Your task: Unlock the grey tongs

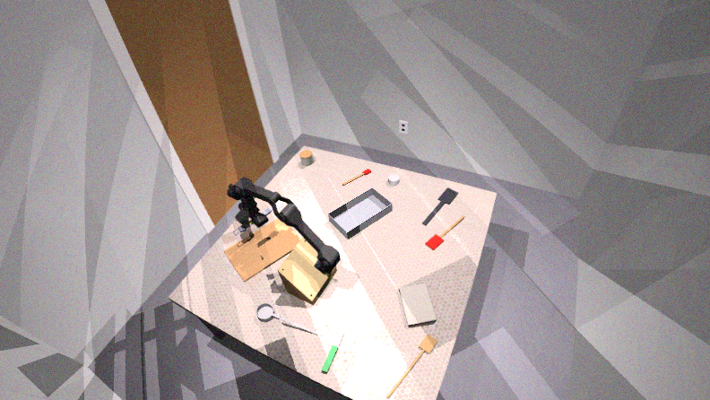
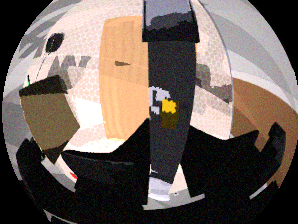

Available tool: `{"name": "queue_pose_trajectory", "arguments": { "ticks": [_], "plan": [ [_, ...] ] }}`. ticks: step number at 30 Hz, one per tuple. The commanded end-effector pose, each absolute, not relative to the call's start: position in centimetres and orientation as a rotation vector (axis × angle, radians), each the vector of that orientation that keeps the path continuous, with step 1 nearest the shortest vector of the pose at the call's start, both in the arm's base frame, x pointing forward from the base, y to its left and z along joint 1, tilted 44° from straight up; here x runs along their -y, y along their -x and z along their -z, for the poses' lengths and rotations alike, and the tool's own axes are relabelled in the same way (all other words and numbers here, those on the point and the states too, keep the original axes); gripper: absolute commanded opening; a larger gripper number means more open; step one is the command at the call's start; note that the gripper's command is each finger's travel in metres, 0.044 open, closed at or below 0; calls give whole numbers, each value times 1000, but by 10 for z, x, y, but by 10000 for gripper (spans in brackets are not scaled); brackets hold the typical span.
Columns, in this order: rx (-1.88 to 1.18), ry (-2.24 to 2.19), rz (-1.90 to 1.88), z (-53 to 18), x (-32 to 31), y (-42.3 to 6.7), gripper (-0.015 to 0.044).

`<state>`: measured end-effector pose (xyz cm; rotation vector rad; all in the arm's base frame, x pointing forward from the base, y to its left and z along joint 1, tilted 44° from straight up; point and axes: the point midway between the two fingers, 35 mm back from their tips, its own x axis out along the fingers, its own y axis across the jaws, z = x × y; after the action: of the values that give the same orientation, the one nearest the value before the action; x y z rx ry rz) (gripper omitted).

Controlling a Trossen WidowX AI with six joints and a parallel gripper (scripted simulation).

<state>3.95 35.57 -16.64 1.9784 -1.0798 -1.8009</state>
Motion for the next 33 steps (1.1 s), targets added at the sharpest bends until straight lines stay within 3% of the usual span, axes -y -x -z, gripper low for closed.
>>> {"name": "queue_pose_trajectory", "arguments": {
  "ticks": [1,16,33],
  "plan": [
    [1156,-2006,1788,171,-357,-12,-150],
    [1188,-1985,1817,173,-357,-7,-150],
    [1377,-1501,2371,174,-359,-14,-150]
  ]
}}
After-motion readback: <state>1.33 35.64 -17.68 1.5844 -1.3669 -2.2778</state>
